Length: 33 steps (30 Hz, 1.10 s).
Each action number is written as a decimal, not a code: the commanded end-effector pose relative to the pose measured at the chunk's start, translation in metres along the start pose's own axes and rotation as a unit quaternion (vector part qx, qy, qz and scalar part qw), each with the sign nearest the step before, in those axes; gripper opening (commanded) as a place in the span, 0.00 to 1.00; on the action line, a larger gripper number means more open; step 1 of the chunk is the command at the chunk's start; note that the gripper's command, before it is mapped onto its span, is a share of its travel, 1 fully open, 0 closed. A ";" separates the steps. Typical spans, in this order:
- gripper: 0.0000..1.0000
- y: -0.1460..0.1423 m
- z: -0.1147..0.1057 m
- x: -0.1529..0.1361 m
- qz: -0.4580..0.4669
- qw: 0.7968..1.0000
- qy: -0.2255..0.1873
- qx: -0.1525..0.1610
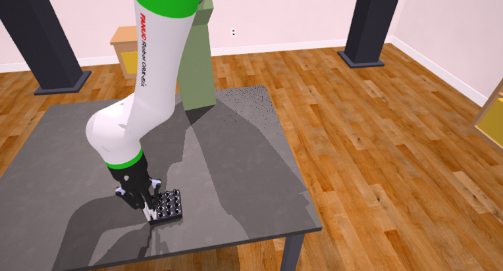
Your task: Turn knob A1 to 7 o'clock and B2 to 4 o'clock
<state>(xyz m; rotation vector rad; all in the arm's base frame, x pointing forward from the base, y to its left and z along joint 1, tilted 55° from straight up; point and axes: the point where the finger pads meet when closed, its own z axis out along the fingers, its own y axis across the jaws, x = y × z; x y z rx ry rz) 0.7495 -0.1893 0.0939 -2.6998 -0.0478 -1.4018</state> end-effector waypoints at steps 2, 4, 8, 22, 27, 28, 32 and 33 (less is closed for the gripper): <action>0.05 0.000 0.000 0.000 -0.011 1.000 0.000 0.000; 0.05 0.000 0.000 0.000 -0.018 1.000 0.000 0.000; 0.05 0.000 0.000 0.000 -0.037 0.999 0.000 0.000; 0.05 0.000 0.000 0.000 -0.129 0.992 0.000 0.000; 0.05 0.000 0.000 0.000 -0.181 0.984 0.000 0.000; 0.05 0.000 0.000 0.000 -0.192 0.981 0.000 0.000; 0.05 0.000 0.000 0.000 -0.214 0.977 0.000 0.000; 0.05 0.000 0.000 0.000 -0.226 0.974 0.000 0.000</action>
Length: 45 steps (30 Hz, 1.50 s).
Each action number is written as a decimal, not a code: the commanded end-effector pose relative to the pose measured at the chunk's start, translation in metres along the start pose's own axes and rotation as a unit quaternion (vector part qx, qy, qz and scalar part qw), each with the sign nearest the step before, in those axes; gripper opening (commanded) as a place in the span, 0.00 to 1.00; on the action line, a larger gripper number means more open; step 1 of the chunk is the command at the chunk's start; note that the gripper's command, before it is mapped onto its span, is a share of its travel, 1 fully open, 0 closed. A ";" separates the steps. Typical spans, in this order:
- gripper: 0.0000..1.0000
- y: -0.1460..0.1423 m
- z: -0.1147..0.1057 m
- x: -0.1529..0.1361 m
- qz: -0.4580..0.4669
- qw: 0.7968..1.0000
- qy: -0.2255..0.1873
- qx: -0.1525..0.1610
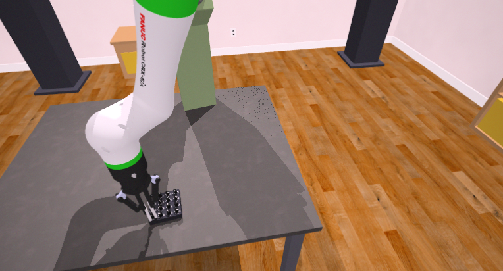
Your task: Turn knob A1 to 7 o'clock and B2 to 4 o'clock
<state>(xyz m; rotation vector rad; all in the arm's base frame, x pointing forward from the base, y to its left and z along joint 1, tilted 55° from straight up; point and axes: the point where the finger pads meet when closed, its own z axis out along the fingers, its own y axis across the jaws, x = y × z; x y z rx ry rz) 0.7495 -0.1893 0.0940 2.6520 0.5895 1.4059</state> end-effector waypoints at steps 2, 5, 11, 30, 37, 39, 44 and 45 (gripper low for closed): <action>0.05 0.000 0.000 0.000 -0.052 0.999 0.001 -0.002; 0.05 0.000 0.000 0.000 -0.090 0.996 0.001 -0.002; 0.05 0.000 0.000 0.000 -0.169 0.986 0.001 -0.003; 0.05 0.000 0.000 0.000 -0.371 0.929 0.000 -0.003; 0.05 0.000 0.000 0.000 -0.433 0.901 0.000 -0.003; 0.05 0.000 0.000 0.000 -0.451 0.892 0.000 -0.003; 0.05 0.000 0.000 0.000 -0.492 0.871 0.000 -0.003; 0.05 0.000 0.000 0.000 -0.499 0.867 0.000 -0.003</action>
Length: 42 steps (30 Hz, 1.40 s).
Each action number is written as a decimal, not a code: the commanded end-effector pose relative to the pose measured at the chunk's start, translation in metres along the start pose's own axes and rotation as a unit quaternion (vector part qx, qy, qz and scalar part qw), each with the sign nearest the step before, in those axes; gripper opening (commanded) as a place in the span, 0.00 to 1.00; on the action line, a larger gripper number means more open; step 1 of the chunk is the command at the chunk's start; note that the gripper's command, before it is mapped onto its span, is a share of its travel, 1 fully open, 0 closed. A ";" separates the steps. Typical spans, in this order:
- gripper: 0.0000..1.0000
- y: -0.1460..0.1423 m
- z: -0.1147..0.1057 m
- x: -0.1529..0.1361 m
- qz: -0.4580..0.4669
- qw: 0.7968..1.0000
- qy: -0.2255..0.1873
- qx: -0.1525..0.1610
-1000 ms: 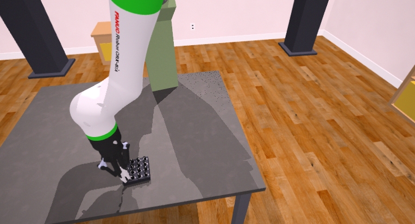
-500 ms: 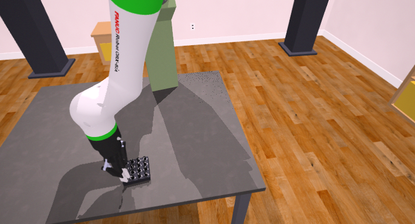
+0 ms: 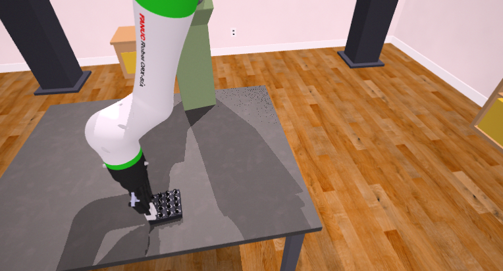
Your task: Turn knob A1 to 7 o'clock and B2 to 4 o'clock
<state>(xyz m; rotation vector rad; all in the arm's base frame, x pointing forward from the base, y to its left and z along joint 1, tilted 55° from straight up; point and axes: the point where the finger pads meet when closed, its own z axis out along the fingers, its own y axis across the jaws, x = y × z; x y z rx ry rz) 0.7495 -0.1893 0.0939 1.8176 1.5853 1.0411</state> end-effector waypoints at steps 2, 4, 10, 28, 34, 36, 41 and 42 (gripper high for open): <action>0.05 0.000 0.000 0.000 -0.032 0.999 -0.002 -0.004; 0.05 0.000 0.000 0.000 -0.040 0.999 -0.002 -0.004; 0.05 0.000 0.000 0.000 -0.077 0.997 -0.002 -0.004; 0.05 0.000 0.000 0.000 -0.119 0.993 -0.002 -0.004; 0.05 0.000 0.000 0.000 -0.120 0.993 -0.002 -0.004; 0.05 0.000 0.000 0.000 -0.120 0.993 -0.002 -0.004; 0.05 0.000 0.000 0.000 -0.120 0.993 -0.002 -0.004; 0.05 0.000 0.000 0.000 -0.120 0.993 -0.002 -0.004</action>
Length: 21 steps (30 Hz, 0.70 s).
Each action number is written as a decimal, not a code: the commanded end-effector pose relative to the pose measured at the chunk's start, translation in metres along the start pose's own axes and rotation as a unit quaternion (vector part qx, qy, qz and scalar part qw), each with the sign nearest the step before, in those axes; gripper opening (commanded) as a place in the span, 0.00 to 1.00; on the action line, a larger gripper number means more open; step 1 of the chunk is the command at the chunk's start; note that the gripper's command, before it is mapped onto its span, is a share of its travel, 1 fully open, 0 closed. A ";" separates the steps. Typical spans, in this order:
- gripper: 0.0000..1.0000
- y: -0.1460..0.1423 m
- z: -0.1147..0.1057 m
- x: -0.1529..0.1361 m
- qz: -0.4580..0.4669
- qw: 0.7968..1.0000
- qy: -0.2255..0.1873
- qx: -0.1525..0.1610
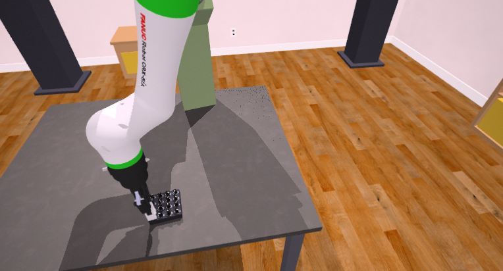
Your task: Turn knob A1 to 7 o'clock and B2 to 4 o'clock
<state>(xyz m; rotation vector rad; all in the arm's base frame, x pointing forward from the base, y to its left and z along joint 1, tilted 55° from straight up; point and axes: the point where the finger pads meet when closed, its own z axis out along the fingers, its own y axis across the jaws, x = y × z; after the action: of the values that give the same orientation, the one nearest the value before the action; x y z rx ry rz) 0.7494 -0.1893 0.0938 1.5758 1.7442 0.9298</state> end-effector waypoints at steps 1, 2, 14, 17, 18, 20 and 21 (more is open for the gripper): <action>0.05 0.000 0.000 0.000 0.000 1.000 0.000 0.000; 0.05 0.000 0.000 0.000 0.000 1.000 0.000 0.000; 0.12 0.000 0.000 0.000 0.000 1.000 0.000 0.000; 0.12 0.000 0.000 0.000 0.000 1.000 0.000 0.000; 0.12 0.000 0.000 0.000 0.000 1.000 0.000 0.000; 0.12 0.000 0.000 0.000 0.000 1.000 0.000 0.000; 0.12 0.000 0.000 0.000 0.000 1.000 0.000 0.000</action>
<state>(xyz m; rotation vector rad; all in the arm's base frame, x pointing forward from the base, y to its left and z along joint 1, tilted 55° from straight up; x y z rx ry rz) 0.7495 -0.1893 0.0939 1.5757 1.7441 0.9299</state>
